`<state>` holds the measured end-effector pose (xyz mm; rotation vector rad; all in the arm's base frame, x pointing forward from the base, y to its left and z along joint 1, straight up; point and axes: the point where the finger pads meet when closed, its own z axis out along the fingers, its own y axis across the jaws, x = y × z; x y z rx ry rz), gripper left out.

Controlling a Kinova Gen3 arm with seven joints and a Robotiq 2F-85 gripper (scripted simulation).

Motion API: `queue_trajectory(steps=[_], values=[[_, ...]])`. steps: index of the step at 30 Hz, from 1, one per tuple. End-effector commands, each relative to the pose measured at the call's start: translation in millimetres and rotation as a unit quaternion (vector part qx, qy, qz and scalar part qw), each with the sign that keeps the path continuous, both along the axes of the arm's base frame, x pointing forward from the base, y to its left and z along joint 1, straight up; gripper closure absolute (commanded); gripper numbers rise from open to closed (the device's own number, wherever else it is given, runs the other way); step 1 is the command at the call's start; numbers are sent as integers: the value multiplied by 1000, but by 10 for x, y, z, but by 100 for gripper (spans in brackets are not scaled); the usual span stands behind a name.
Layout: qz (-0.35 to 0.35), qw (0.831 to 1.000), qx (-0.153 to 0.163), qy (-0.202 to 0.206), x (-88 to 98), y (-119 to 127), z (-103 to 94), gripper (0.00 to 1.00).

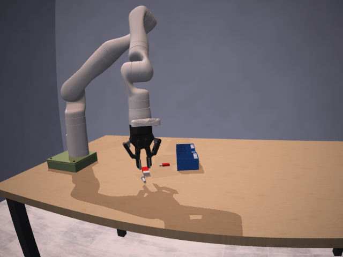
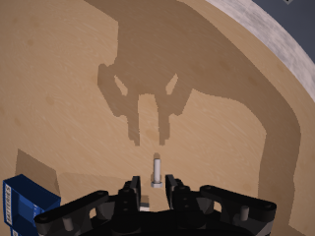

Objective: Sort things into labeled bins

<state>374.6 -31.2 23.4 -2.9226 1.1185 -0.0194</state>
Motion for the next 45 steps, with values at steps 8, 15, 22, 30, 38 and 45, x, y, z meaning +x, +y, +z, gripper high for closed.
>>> queue_trajectory(steps=[8,15,22,30,38,45], values=[[-7,1000,-3,7,-71,-93,-327,73],[-7,1000,-3,7,-57,-81,-328,73],[-7,1000,-3,7,-40,-58,-328,73],[-7,1000,-3,7,-34,-49,-381,73],[-7,1000,-3,7,-41,-55,-447,73],[-7,1000,-3,7,-38,-53,-448,73]])
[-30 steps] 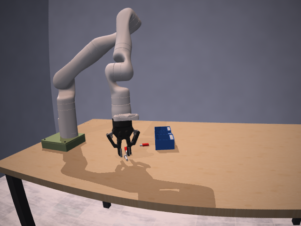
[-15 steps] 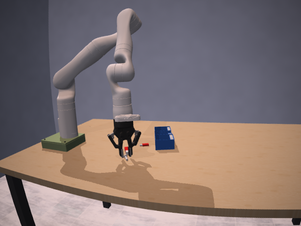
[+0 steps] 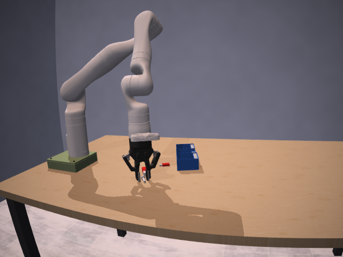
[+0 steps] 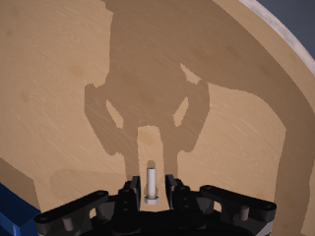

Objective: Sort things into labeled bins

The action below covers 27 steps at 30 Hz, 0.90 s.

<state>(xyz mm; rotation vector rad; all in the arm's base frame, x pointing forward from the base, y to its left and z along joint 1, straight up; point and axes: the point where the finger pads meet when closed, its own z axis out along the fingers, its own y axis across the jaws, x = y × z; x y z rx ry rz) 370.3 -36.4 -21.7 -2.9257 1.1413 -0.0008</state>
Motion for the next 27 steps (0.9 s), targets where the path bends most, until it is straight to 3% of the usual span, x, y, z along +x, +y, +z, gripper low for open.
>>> queue_trajectory(steps=[1,3,4,27], values=[[0,1000,0,-1,6,0,3,73],[0,1000,0,-1,8,2,3,73],[0,1000,0,-1,8,2,3,100],[0,1000,0,-1,8,2,4,100]])
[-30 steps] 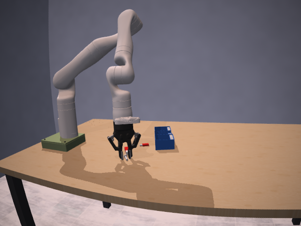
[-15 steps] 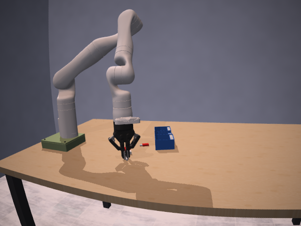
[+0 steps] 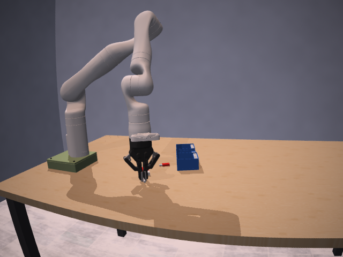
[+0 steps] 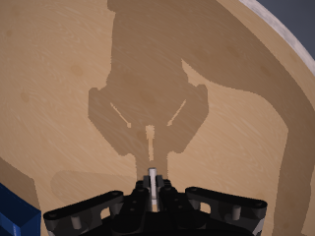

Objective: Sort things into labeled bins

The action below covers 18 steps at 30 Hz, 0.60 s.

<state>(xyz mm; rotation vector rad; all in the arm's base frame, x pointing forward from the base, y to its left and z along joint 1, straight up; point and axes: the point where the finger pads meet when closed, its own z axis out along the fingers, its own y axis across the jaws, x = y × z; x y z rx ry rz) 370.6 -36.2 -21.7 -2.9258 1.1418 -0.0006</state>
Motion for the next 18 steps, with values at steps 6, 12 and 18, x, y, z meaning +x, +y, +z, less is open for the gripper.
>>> queue_trajectory(steps=[6,12,18], values=[[0,1000,0,-1,5,0,4,100],[0,1000,0,-1,4,0,136,100],[0,1000,0,-1,3,0,336,100]])
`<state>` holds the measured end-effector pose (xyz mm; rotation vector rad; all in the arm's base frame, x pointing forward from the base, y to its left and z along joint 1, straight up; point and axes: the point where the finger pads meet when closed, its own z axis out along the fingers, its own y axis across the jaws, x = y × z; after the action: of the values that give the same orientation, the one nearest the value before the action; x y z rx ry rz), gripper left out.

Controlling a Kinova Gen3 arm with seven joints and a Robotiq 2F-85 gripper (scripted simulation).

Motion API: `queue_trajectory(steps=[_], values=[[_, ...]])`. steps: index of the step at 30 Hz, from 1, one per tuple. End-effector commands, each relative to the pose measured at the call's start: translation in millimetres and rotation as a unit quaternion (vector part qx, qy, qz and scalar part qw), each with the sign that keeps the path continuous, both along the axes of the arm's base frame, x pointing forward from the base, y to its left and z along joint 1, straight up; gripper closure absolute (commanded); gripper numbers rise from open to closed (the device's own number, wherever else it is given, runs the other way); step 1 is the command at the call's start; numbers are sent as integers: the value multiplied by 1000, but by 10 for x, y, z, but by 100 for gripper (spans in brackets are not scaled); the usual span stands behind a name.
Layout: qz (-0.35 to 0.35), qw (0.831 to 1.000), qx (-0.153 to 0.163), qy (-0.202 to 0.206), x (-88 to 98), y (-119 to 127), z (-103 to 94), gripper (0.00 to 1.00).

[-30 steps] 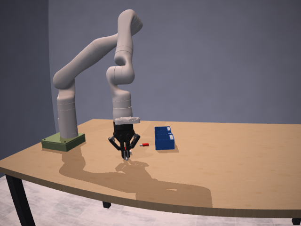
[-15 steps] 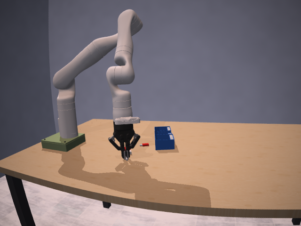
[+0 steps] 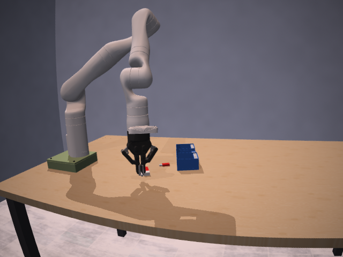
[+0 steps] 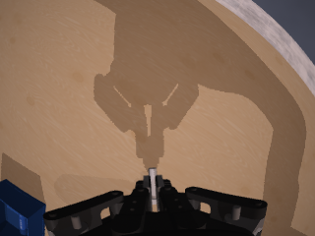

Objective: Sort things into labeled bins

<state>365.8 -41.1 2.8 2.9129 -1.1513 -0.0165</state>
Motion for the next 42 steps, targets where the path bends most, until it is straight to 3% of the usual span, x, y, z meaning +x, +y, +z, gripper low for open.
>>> queue_trajectory(steps=[1,10,30,33,39,42], values=[[4,1000,3,-8,52,49,125,100],[4,1000,3,-8,52,48,358,100],[4,1000,3,-8,52,48,358,100],[4,1000,3,-8,51,48,478,100],[4,1000,3,-8,52,48,481,100],[4,1000,3,-8,50,228,481,100]])
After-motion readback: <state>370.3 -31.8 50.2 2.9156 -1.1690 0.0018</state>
